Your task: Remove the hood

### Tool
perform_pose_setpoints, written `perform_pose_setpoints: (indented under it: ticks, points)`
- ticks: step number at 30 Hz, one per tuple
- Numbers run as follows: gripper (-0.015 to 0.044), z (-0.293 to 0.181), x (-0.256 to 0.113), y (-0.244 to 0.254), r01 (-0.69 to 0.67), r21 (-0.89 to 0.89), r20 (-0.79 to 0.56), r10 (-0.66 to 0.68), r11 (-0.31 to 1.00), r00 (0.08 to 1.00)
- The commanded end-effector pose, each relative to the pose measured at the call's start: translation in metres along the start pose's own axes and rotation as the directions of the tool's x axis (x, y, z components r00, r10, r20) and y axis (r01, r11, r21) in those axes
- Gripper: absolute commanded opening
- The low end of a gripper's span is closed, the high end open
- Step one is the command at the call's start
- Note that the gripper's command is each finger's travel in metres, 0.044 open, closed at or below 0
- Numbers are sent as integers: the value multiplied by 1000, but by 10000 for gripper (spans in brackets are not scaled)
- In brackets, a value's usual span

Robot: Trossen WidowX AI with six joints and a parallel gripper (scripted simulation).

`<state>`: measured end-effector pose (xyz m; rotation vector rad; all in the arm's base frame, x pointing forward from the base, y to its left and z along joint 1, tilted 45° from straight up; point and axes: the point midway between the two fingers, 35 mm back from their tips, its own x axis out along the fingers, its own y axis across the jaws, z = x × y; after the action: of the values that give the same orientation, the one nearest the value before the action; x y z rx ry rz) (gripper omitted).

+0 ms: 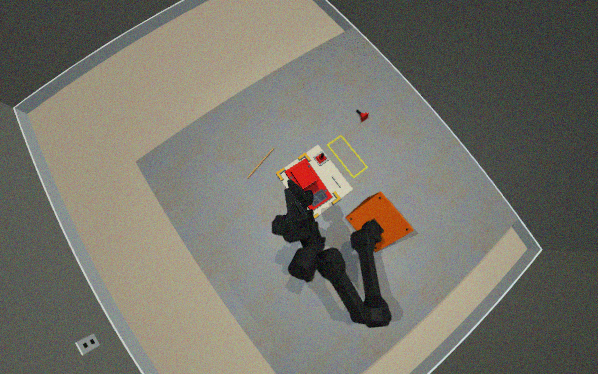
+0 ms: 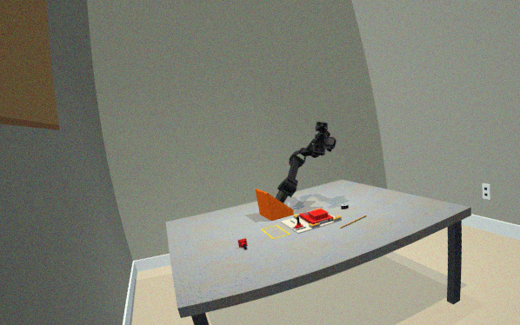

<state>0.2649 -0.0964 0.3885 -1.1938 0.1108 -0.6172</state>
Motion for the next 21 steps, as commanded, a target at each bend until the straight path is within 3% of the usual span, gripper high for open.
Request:
perform_pose_setpoints:
  ticks: [1, 9, 15, 21]
  points:
    - [246, 0, 1, 2, -8, 1, 2, 8, 1000, 1000]
    - [440, 14, 34, 80, -388, 58, 40, 386, 920, 921]
    - [440, 15, 40, 146, -661, 174, 44, 665, 730, 745]
    - [440, 12, 29, 204, -831, 340, 45, 875, 441, 483]
